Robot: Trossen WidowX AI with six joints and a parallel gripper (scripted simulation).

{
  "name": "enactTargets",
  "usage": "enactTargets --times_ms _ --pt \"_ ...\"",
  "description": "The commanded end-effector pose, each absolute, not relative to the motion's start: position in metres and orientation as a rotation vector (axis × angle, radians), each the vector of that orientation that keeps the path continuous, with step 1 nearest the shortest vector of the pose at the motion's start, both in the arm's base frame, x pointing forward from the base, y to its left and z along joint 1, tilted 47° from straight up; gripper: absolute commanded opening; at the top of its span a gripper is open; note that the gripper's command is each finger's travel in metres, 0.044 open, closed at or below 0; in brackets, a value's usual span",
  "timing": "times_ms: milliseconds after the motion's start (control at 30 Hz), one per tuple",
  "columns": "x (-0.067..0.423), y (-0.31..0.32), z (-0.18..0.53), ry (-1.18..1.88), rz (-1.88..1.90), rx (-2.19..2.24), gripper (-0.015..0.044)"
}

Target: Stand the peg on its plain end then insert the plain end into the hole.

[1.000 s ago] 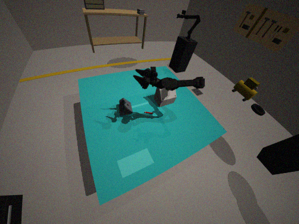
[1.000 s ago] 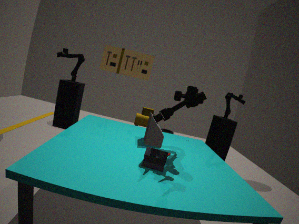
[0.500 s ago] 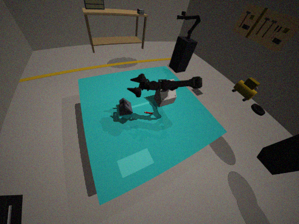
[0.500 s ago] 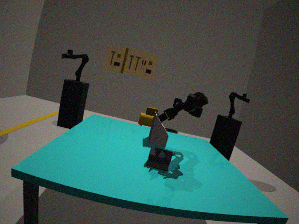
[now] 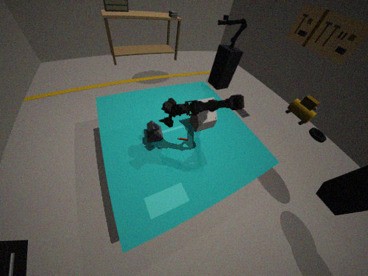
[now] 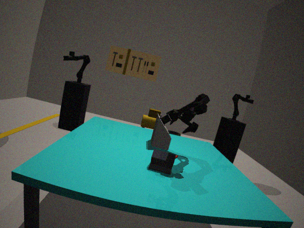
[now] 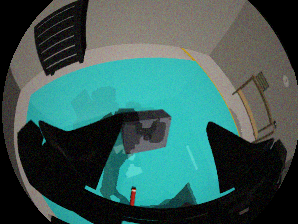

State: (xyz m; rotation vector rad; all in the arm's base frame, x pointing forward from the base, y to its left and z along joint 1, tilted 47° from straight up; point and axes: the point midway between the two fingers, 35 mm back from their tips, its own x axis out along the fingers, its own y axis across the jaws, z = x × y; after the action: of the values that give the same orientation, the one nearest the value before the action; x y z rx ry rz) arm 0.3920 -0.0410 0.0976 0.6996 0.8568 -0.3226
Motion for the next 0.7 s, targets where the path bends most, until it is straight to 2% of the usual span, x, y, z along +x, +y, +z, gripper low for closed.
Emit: enactTargets --times_ms 0,667 --pt "0.385 -0.025 0.078 0.983 -0.258 0.695 0.0440" --pt "0.326 0.056 0.024 1.552 0.113 0.811 0.0440"
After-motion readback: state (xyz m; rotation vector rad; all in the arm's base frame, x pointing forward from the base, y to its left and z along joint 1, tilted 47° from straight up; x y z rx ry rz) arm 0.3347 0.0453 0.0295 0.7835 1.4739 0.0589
